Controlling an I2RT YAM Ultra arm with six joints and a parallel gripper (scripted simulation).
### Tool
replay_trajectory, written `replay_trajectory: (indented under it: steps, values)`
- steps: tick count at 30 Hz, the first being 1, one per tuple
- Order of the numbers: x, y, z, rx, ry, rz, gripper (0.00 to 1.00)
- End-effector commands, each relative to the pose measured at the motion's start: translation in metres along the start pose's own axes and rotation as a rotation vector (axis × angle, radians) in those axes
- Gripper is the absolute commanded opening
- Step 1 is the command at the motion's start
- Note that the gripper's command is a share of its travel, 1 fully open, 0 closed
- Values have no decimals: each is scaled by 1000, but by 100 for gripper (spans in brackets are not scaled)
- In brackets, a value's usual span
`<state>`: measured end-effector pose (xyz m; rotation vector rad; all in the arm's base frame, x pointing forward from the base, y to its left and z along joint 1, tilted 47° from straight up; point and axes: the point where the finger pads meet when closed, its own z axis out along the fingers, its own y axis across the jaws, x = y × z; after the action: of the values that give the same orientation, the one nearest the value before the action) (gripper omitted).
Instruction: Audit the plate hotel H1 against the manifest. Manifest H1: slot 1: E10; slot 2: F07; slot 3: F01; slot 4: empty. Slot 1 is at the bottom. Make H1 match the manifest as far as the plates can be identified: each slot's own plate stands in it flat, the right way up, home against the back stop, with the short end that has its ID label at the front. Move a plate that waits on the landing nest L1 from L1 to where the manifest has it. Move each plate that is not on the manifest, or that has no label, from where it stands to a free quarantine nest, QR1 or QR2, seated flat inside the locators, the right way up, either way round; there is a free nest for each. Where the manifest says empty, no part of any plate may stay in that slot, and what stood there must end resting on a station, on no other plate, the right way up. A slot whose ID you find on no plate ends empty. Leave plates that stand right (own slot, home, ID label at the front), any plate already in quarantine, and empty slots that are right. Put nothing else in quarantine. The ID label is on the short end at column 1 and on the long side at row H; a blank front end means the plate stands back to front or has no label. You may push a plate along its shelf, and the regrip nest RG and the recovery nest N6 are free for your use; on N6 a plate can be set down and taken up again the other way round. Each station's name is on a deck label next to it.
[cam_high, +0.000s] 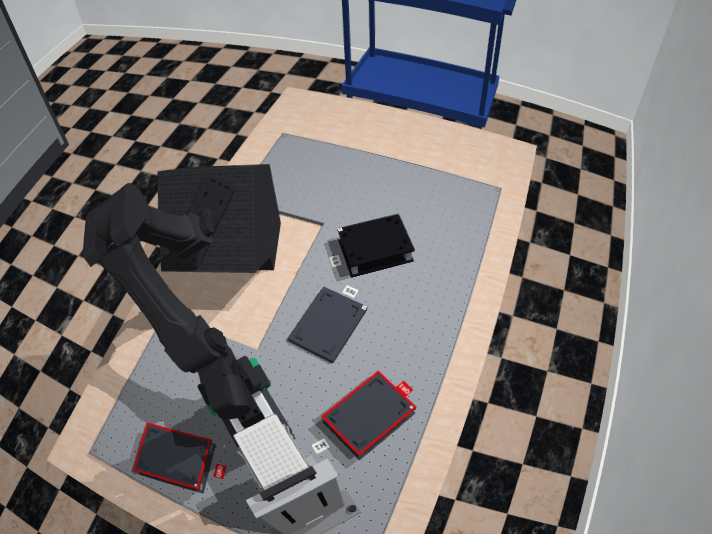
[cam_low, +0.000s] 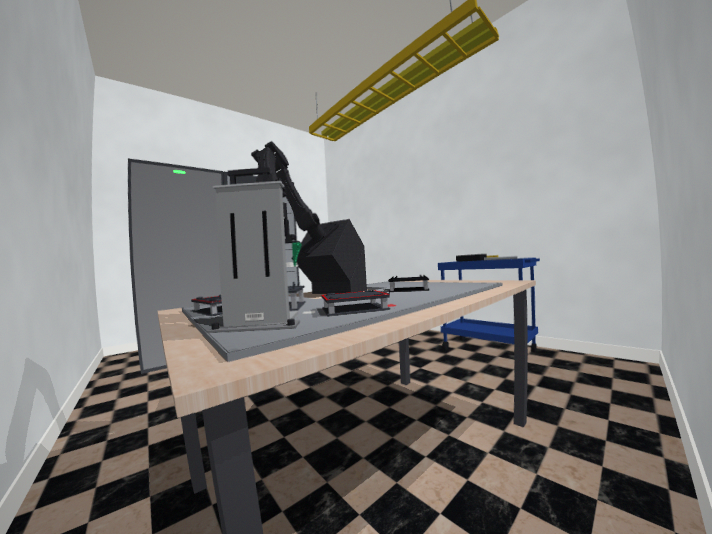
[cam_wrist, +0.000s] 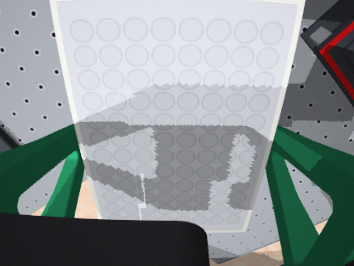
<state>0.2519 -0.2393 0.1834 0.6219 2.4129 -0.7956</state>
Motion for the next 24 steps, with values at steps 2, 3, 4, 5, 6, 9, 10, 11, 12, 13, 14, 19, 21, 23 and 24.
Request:
replay_trajectory:
  steps: [2,3,4,5,6,9,10,11,12,13,14,19,21,23,24]
  values:
    - [-18,-5,-16,5,-64,17,87]
    - [-18,-5,-16,5,-64,17,87]
    - [-18,-5,-16,5,-64,17,87]
    - [-18,-5,-16,5,-64,17,87]
    - [-18,-5,-16,5,-64,17,87]
    - [-18,-5,-16,5,-64,17,87]
    - [-18,-5,-16,5,-64,17,87]
    - [-15,-5,-19,7,-54,16,87]
    - [-15,-5,-22,7,-54,16,87]
    - [-15,-5,-24,7,-54,16,87]
    - [-15,-5,-24,7,-54,16,87]
    - [-14,-5,-35,6,-54,17,87]
    - [-14,-5,-41,6,-54,17,87]
    - [-13,-5,-46,6,-54,17,87]
    - [-13,-5,-49,6,-54,17,87]
